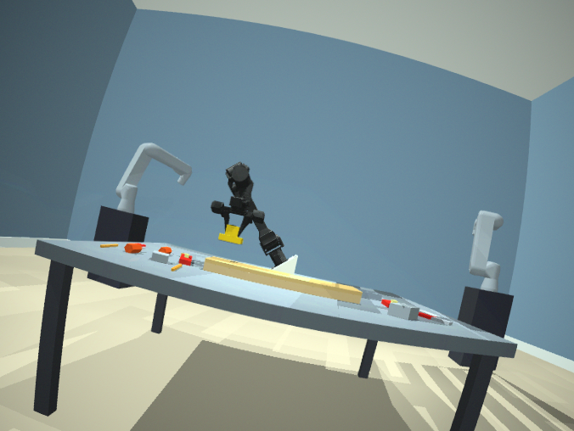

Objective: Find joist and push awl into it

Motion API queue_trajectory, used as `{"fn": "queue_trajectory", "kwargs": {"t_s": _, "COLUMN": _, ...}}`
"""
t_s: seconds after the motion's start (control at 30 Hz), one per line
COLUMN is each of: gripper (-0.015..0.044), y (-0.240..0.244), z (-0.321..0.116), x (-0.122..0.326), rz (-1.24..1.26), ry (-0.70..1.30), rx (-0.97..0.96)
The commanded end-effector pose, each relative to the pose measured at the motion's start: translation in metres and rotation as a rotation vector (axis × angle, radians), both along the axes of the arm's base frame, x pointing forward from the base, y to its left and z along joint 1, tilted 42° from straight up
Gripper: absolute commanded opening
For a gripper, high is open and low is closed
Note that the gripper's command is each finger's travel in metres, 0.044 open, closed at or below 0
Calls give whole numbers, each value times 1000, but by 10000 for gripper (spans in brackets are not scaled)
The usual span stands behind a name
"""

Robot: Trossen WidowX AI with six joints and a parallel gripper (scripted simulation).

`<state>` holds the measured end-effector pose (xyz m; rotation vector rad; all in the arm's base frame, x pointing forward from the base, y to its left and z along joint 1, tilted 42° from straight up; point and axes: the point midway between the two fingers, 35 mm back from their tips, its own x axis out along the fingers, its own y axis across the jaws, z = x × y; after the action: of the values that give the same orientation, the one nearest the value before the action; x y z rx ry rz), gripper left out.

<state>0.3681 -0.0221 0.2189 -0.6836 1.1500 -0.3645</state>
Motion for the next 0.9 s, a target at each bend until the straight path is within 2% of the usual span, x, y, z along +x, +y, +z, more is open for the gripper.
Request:
{"fn": "queue_trajectory", "kwargs": {"t_s": 0.0, "gripper": 0, "y": -2, "z": -6, "x": 1, "rz": 8, "ry": 4, "rx": 3}}
{"fn": "queue_trajectory", "kwargs": {"t_s": 0.87, "gripper": 0, "y": -26, "z": -33, "x": 5, "rz": 8, "ry": 2, "rx": 1}}
